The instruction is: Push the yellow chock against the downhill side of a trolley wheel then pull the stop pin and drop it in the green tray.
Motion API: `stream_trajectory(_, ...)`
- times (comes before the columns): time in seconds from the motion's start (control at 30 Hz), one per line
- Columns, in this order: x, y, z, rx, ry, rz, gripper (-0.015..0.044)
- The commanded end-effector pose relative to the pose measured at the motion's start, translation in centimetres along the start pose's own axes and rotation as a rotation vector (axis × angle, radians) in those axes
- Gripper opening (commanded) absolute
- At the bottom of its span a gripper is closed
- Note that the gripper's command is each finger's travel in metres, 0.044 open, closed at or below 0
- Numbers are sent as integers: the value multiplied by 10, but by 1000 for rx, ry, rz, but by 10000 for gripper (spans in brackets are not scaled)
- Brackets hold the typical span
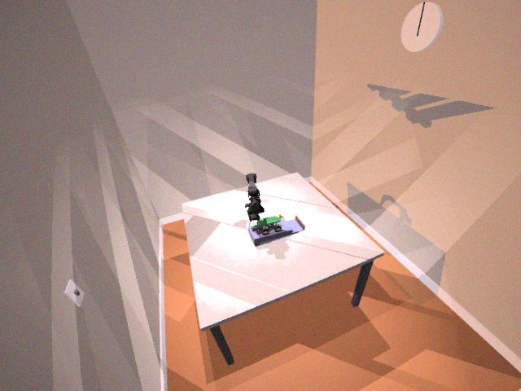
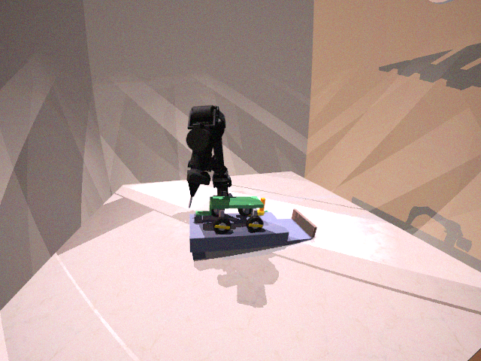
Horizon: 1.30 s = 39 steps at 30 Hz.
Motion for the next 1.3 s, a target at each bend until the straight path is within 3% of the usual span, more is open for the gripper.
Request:
stream_trajectory(0.0, -1, 0, 12, 0, 5, 7, 0)
stream_trajectory(0.7, 0, -3, 69, -1, 0, 7, 0)
stream_trajectory(1.27, -6, -72, 59, -1, 1, 1, 0)
Point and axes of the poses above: the point midway between the two fingers, 35 mm back from their tips, its own x axis out along the fingers, its own z axis across the jaws, y = z × x, the point moved 1 cm from there along -x, back along the fingers, and after that the axes turned 6 degrees about -x, right-handed, at the moved point
